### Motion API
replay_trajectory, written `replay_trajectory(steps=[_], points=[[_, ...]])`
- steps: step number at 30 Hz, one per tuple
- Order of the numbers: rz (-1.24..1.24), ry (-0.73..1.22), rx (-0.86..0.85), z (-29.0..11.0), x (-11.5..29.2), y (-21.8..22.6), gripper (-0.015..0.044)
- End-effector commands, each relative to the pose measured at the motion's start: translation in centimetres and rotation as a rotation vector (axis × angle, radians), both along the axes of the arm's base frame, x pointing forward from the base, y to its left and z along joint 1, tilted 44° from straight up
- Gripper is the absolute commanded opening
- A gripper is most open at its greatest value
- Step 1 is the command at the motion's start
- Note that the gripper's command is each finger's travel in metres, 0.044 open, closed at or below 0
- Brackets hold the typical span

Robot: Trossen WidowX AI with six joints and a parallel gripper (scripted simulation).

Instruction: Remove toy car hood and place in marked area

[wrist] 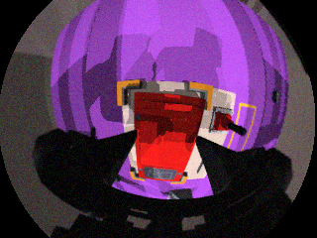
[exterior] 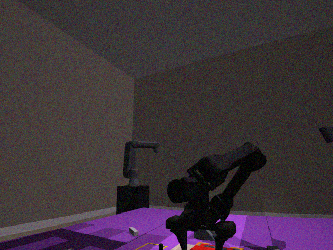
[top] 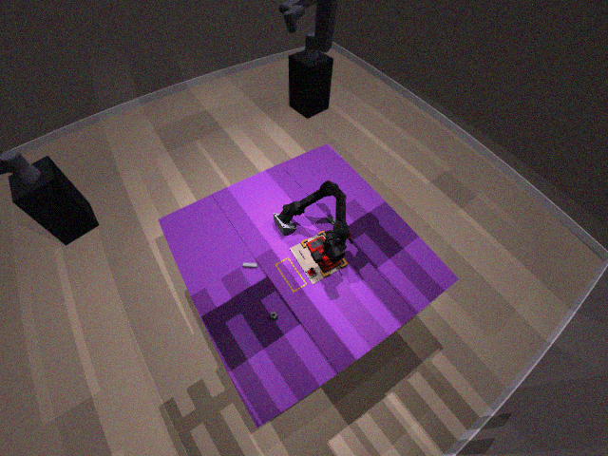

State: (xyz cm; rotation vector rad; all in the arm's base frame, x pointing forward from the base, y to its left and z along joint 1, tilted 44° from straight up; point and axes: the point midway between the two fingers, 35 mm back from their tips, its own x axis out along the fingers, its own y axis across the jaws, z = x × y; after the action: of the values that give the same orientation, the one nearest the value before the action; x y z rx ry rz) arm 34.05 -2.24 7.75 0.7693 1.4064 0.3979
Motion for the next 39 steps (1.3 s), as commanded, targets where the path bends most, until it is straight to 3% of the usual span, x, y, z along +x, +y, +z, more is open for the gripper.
replay_trajectory(steps=[1, 4, 13, 24, 39], points=[[0.000, 0.000, 0.000, 0.0, 0.0, 0.0, 0.0414], [0.000, 0.000, 0.000, 0.0, 0.0, 0.0, 0.0335], [0.000, 0.000, 0.000, 0.0, 0.0, 0.0, 0.0275], [0.000, 0.000, 0.000, 0.4, -0.1, -0.4, 0.0000], [0.000, 0.001, 0.000, 1.1, -0.2, -1.1, 0.0000]])
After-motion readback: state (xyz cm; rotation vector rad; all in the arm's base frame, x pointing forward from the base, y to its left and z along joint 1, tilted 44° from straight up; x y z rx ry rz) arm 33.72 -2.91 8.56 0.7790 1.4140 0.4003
